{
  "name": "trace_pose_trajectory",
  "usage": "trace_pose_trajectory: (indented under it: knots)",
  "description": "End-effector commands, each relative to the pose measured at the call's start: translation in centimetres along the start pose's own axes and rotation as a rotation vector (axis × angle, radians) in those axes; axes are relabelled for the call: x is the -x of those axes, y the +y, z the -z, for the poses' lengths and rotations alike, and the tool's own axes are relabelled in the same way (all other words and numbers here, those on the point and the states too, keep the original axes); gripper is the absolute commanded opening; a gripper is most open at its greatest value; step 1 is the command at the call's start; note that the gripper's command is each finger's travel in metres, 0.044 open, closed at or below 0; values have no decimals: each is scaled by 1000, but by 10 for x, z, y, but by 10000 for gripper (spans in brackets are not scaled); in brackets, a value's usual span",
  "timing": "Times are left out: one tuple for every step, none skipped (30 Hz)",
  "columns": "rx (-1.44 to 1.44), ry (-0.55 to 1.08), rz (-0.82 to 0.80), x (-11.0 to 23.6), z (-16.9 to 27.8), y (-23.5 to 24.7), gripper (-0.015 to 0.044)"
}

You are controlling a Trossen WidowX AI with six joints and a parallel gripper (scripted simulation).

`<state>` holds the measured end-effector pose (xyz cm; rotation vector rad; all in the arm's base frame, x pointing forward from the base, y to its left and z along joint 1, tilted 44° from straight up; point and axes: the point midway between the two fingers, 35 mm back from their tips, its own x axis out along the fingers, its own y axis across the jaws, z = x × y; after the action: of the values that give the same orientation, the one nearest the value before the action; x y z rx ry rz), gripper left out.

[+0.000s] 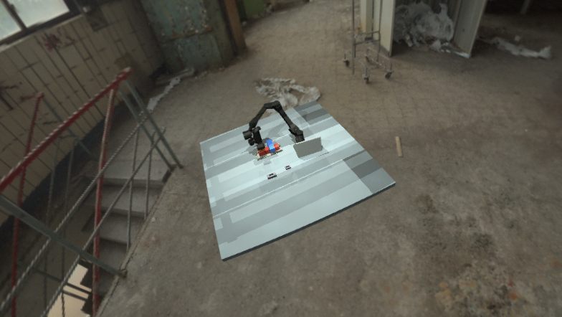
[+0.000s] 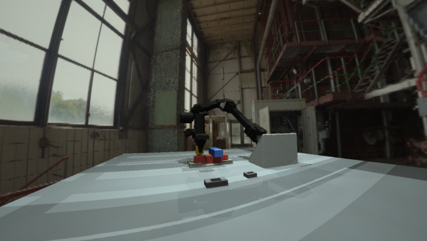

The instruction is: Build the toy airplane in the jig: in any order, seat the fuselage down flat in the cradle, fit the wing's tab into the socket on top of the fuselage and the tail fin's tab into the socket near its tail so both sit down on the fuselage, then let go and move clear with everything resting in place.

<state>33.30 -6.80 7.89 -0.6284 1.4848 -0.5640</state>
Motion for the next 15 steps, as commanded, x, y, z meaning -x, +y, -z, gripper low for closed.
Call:
trace_pose_trajectory:
  knots:
    - [4,0,6,-2,0,0,65]
    - [0,0,0,0,0,0,58]
    - [0,0,0,0,0,0,51]
    - [0,0,0,0,0,0,45]
    - [0,0,0,0,0,0,38]
    - [0,0,0,0,0,0,31]
    - [0,0,0,0,0,0,5]
    - [0,0,0,0,0,0,0]
    - [0,0,0,0,0,0,0]
    - [0,0,0,0,0,0,0]
    - [0,0,0,0,0,0,0]
    - [0,0,0,0,0,0,26]
    - [0,0,0,0,0,0,53]
    - [0,0,0,0,0,0,79]
    - [0,0,0,0,0,0,105]
